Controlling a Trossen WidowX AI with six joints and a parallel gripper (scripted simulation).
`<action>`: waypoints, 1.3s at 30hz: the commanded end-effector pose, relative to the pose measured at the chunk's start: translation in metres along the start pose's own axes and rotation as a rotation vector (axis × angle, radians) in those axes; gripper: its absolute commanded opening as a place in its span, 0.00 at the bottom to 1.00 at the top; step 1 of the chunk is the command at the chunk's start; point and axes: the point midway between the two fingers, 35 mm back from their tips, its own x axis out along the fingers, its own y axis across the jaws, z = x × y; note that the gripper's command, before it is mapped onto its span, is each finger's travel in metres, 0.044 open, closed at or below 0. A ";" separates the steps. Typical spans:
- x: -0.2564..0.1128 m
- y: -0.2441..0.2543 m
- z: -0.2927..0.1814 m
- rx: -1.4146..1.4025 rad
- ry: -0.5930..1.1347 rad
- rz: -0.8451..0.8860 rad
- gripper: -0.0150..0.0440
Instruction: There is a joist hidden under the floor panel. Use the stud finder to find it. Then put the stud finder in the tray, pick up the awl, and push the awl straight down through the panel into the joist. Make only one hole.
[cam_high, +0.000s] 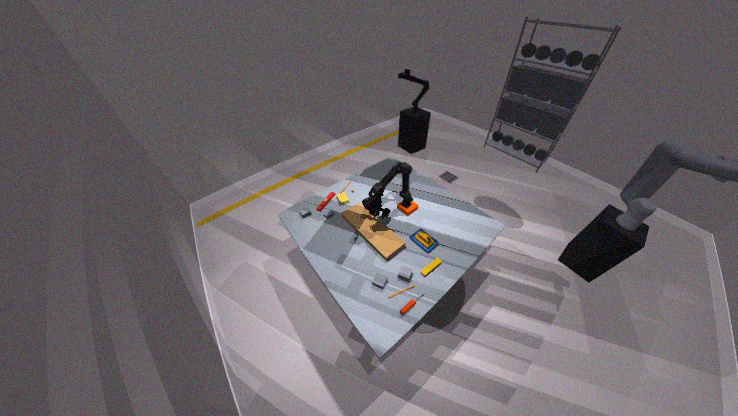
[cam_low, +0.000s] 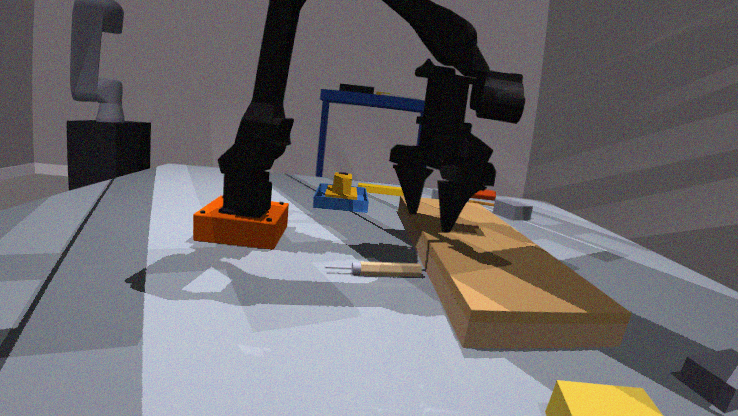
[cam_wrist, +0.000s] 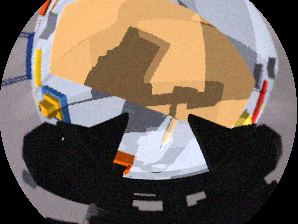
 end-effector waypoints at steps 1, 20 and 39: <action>0.006 -0.040 -0.046 0.185 0.058 0.002 1.00; 0.021 -0.046 -0.053 0.216 0.066 0.003 1.00; 0.052 -0.046 -0.054 0.216 0.066 0.003 1.00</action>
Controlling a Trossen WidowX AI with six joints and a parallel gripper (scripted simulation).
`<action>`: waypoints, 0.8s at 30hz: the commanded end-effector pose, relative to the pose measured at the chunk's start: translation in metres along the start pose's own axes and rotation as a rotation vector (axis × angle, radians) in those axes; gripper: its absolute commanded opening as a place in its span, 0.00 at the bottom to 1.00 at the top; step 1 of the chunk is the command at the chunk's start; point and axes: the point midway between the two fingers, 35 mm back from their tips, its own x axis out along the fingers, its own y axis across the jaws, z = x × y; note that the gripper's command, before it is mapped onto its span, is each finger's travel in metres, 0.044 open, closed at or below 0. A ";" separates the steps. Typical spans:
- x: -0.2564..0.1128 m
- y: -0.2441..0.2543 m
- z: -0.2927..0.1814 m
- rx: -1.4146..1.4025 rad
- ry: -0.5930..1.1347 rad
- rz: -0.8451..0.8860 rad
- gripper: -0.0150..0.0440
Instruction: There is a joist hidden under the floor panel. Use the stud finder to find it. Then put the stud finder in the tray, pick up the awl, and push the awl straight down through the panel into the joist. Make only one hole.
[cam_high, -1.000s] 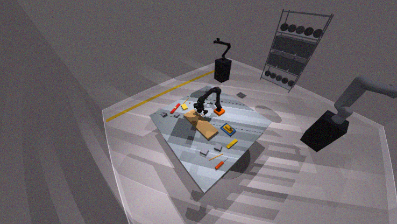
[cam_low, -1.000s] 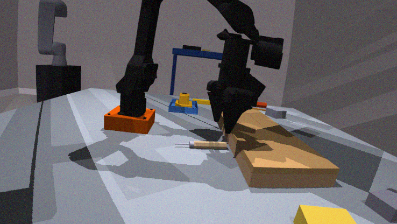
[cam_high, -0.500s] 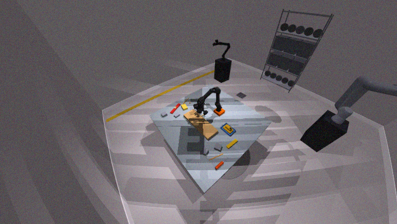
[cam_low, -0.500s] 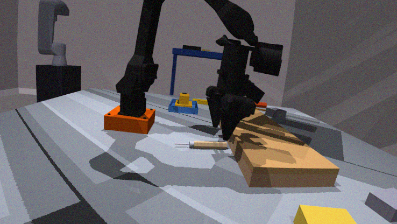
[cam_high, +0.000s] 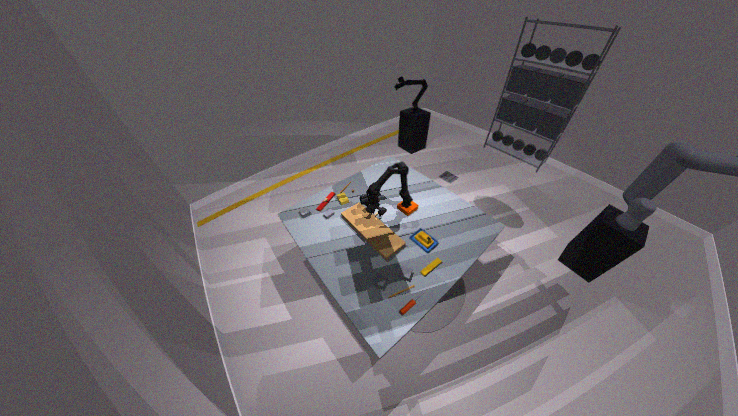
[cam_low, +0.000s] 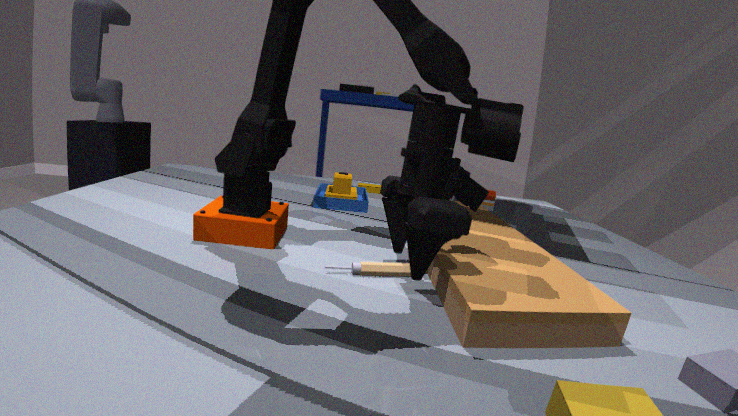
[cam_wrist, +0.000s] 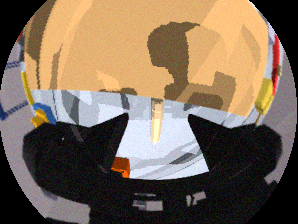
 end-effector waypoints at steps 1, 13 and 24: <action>0.009 0.000 -0.002 -0.006 0.007 -0.002 1.00; 0.013 0.001 -0.002 -0.006 0.007 -0.002 0.73; 0.013 0.001 -0.002 -0.006 0.007 -0.002 0.31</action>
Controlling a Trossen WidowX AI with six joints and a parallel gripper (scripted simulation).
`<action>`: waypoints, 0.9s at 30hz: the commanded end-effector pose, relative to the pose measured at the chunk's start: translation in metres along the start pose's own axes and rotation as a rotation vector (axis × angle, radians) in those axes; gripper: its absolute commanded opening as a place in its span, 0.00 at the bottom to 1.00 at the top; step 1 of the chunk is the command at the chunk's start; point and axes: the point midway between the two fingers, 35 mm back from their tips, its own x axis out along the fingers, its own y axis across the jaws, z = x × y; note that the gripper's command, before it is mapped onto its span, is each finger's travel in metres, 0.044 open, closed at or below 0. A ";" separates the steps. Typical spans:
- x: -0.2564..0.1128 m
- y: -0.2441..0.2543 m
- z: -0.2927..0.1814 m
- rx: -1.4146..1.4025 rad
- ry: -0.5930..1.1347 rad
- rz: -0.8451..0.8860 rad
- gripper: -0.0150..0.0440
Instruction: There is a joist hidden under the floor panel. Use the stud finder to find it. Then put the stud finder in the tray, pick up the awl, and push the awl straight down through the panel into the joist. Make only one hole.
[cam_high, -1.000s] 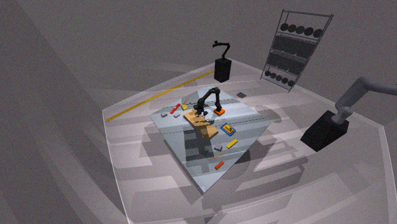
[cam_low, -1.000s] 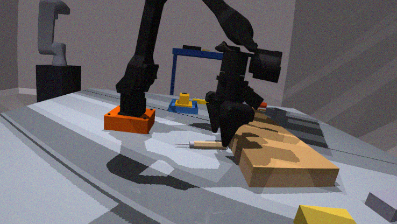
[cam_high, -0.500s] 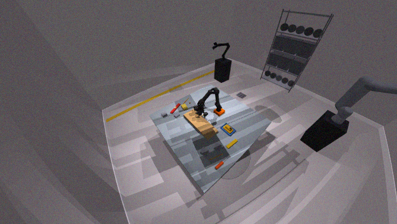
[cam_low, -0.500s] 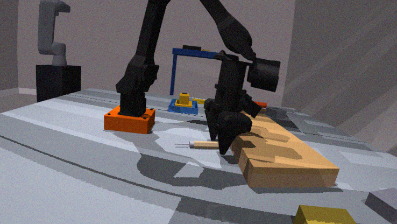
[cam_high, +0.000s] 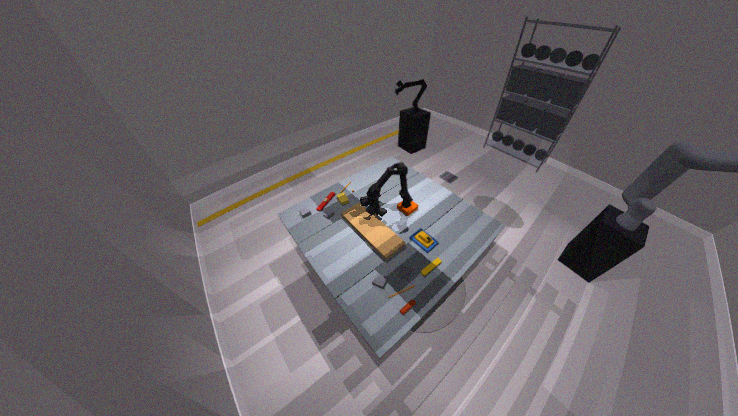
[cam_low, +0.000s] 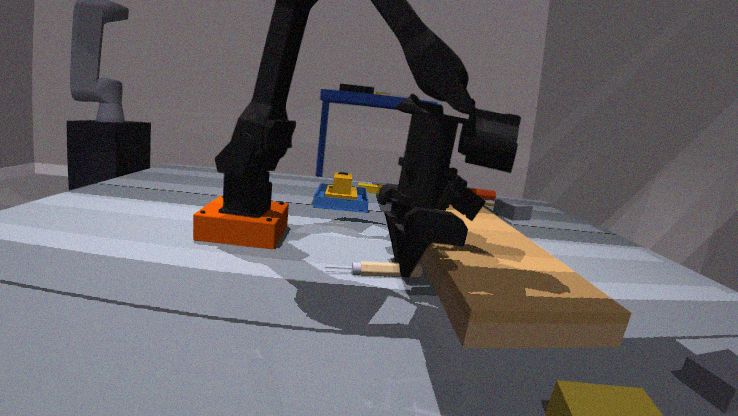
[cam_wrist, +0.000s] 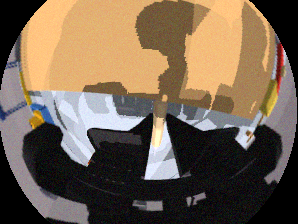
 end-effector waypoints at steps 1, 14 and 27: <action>0.000 -0.001 0.000 -0.005 0.001 -0.005 0.30; -0.043 -0.004 0.003 -0.005 0.000 -0.005 0.25; -0.122 0.000 -0.008 -0.005 0.000 -0.005 0.25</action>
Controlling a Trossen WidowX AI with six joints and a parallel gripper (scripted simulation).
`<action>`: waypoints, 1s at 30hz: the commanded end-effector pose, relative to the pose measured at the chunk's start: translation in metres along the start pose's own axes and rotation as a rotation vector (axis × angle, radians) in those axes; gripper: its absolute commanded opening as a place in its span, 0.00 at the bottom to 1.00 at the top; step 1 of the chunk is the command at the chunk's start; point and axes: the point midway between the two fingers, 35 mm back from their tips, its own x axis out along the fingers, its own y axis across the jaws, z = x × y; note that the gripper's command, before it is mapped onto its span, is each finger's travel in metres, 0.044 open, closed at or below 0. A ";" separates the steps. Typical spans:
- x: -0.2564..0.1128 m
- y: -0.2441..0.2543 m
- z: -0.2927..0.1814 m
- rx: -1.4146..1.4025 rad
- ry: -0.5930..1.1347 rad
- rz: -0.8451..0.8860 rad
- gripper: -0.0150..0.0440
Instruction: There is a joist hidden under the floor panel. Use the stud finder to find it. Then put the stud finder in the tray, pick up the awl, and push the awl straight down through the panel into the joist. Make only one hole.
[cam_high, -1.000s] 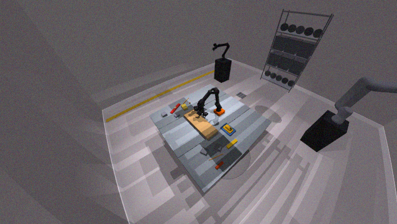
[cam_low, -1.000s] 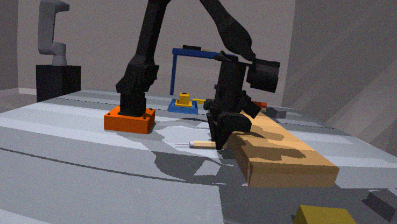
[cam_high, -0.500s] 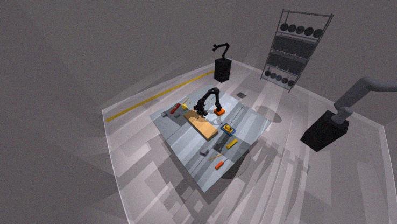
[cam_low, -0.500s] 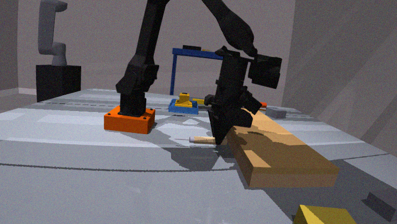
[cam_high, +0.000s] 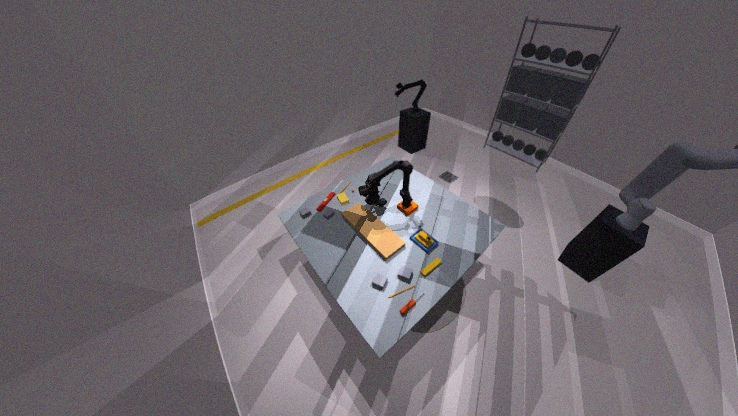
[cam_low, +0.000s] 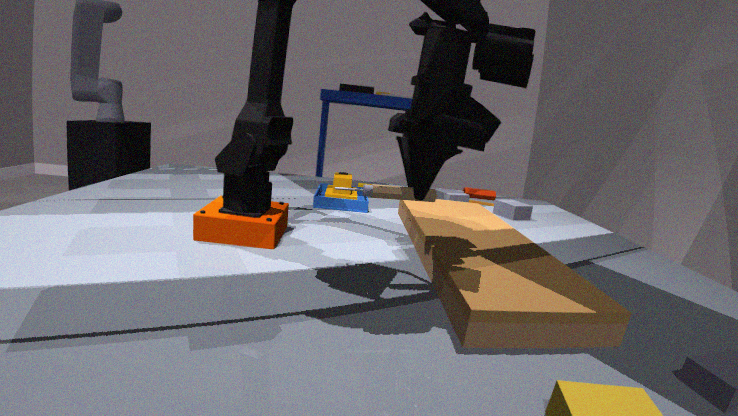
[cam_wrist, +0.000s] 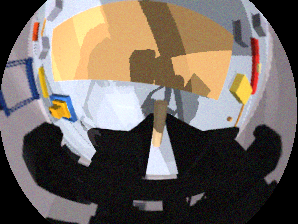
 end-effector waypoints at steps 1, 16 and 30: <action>-0.021 0.001 -0.005 0.002 -0.003 -0.005 0.25; 0.003 -0.008 0.045 0.090 -0.318 0.033 0.25; -0.001 -0.037 0.089 0.177 -0.700 0.040 0.25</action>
